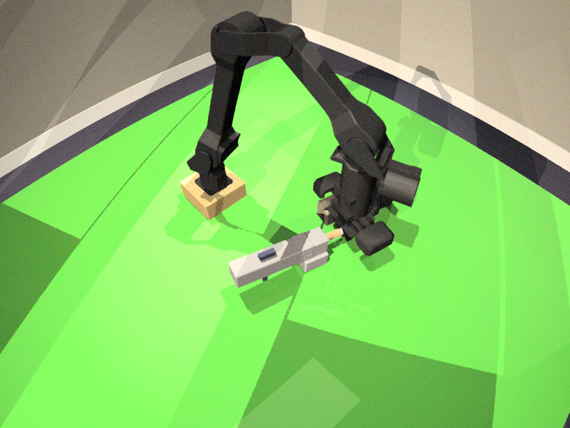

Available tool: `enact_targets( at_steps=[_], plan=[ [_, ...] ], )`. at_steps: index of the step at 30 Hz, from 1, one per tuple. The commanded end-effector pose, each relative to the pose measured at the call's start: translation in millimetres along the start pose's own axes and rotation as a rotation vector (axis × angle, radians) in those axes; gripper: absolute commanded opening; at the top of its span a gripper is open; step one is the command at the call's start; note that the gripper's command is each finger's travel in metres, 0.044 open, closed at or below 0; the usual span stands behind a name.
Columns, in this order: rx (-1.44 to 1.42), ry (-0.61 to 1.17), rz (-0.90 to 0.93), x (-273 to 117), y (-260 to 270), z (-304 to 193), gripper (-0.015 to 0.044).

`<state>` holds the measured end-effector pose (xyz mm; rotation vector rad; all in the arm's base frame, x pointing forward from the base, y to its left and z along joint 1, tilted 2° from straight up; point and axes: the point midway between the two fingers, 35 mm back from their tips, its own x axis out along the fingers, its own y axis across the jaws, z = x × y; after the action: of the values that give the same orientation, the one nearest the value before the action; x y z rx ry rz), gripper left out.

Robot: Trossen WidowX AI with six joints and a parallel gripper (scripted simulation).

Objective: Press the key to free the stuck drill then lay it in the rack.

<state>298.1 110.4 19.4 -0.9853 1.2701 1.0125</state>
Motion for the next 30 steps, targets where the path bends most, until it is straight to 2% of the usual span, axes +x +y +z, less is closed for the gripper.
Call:
enact_targets(
  at_steps=[1, 6, 23, 30],
  plan=[
    [0.002, 0.001, -0.002, -0.4, -0.7, 6.9, 0.0000],
    [0.002, 0.000, -0.002, 0.0, -0.7, 14.8, 0.0000],
    [0.001, 0.001, -0.002, 1.5, -0.1, 5.8, 0.0440],
    [0.002, 0.001, -0.002, 2.2, -0.5, 2.3, 0.0440]
  ],
)
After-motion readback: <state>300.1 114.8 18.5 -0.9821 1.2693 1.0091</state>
